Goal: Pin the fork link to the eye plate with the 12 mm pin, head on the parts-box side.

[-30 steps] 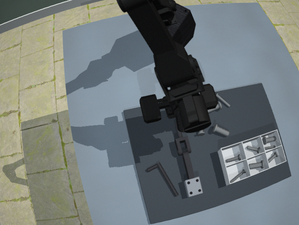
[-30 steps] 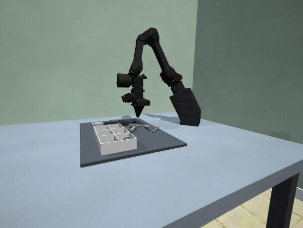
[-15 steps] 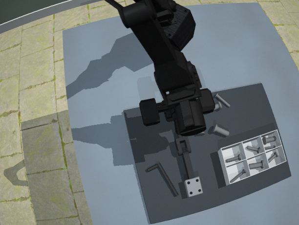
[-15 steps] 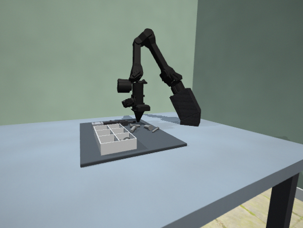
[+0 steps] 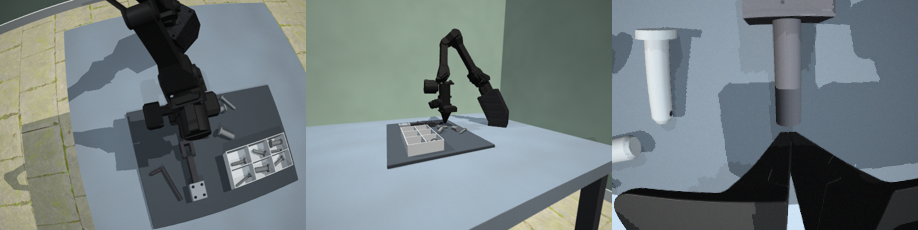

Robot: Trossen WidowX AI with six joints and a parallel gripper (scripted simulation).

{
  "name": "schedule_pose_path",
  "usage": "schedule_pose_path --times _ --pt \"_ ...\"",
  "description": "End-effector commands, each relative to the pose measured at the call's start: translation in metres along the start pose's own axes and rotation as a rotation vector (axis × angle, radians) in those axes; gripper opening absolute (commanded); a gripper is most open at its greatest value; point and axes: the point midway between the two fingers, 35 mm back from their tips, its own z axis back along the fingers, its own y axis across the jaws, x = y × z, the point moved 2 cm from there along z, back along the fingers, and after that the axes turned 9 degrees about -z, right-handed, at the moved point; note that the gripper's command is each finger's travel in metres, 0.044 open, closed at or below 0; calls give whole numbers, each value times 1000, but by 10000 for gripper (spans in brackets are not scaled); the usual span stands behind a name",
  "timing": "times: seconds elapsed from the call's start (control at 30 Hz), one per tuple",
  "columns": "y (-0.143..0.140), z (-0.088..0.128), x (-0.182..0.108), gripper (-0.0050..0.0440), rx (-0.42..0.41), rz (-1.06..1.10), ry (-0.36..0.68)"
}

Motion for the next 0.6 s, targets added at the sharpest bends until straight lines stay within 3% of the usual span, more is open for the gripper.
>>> schedule_pose_path --times 0.0,0.57 --pt "1 0 2 0 3 5 0" --pt "2 0 7 0 3 5 0"
